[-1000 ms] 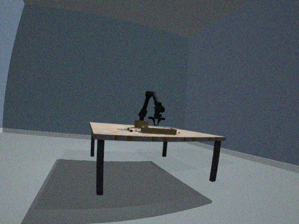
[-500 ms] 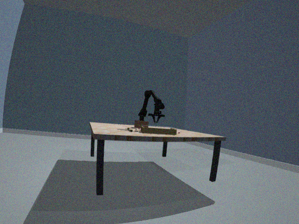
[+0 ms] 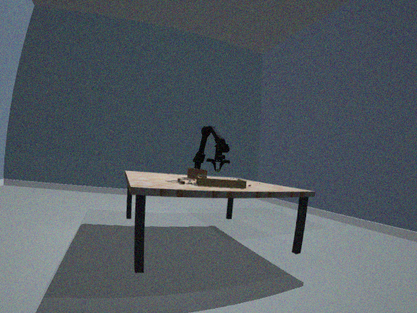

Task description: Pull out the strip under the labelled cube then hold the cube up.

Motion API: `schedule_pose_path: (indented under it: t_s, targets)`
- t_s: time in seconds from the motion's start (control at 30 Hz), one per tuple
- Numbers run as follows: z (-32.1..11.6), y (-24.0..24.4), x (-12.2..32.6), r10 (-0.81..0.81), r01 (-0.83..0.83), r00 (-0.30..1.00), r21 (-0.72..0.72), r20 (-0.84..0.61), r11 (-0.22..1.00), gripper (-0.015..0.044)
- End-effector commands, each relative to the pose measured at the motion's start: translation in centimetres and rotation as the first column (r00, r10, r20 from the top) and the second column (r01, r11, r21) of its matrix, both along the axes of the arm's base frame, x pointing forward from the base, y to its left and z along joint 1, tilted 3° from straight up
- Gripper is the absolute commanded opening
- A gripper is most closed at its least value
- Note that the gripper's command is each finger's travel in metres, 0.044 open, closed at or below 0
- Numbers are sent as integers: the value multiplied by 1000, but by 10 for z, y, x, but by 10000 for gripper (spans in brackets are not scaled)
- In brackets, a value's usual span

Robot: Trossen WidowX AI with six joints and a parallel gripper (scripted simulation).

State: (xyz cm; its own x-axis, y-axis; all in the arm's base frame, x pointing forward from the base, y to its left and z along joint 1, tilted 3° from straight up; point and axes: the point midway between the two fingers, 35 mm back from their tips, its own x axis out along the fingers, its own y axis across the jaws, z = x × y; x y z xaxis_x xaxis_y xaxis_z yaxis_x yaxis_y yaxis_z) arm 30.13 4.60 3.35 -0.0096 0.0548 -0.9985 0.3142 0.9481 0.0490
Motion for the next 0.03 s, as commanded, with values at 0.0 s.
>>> schedule_pose_path:
  t_s: [0.0]
  targets:
    - [1, -1, 0, 6, -6, 1000, -3, 1, 1000, 0]
